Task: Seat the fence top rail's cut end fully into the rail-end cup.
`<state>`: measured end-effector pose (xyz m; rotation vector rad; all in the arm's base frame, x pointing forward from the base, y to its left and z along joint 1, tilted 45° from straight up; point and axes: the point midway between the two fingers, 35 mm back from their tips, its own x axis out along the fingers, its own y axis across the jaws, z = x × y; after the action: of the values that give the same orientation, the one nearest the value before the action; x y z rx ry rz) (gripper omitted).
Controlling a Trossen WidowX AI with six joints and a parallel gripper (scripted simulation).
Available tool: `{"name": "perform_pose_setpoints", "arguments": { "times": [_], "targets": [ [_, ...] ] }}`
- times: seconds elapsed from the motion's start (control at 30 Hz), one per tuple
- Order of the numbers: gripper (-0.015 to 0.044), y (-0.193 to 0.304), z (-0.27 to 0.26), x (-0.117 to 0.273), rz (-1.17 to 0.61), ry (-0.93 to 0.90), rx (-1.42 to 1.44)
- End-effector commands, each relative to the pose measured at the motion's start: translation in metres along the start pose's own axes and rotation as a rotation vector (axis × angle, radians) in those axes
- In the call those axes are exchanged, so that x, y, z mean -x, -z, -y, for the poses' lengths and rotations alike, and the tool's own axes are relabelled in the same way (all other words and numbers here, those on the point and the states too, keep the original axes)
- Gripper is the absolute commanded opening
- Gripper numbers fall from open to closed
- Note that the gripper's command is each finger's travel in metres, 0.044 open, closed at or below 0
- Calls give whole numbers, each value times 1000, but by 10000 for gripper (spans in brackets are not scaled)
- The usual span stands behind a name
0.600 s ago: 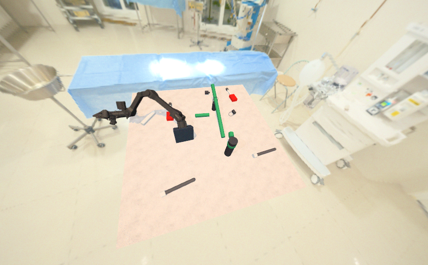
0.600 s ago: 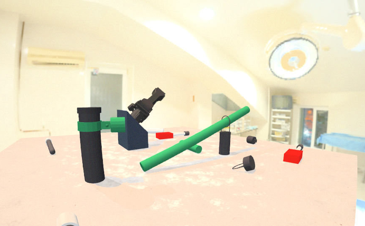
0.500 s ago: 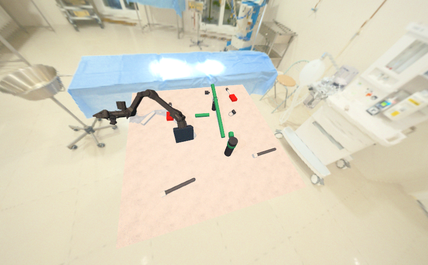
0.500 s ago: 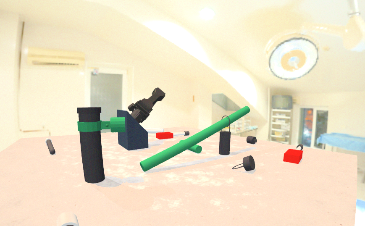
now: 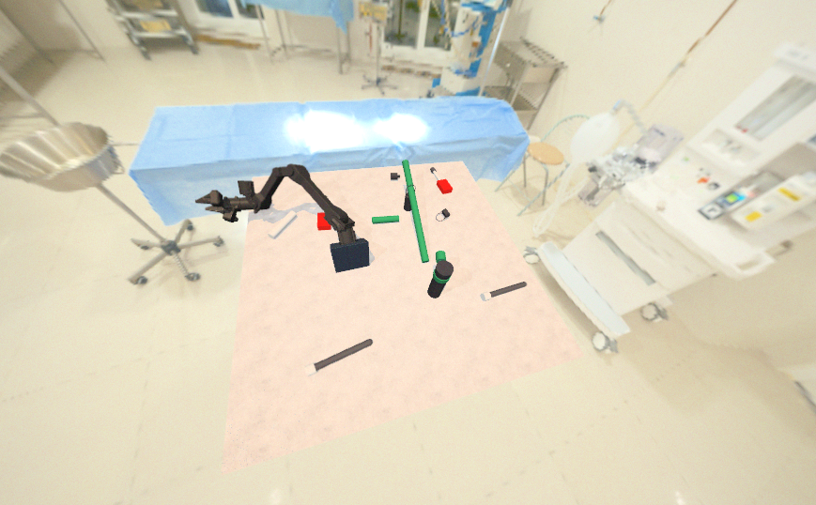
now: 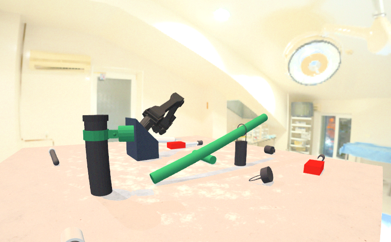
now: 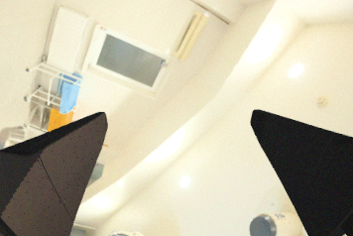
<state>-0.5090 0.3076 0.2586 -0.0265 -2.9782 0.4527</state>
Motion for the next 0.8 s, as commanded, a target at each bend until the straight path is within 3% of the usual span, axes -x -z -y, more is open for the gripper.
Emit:
{"name": "perform_pose_setpoints", "arguments": {
  "times": [0.0, 0.4, 0.77],
  "targets": [
    [440, 25, -17, 21, -34, -58, -78],
    [440, 106, -55, 94, -170, -197, -264],
    [440, 183, -80, 196, -340, -355, -372]
  ]
}}
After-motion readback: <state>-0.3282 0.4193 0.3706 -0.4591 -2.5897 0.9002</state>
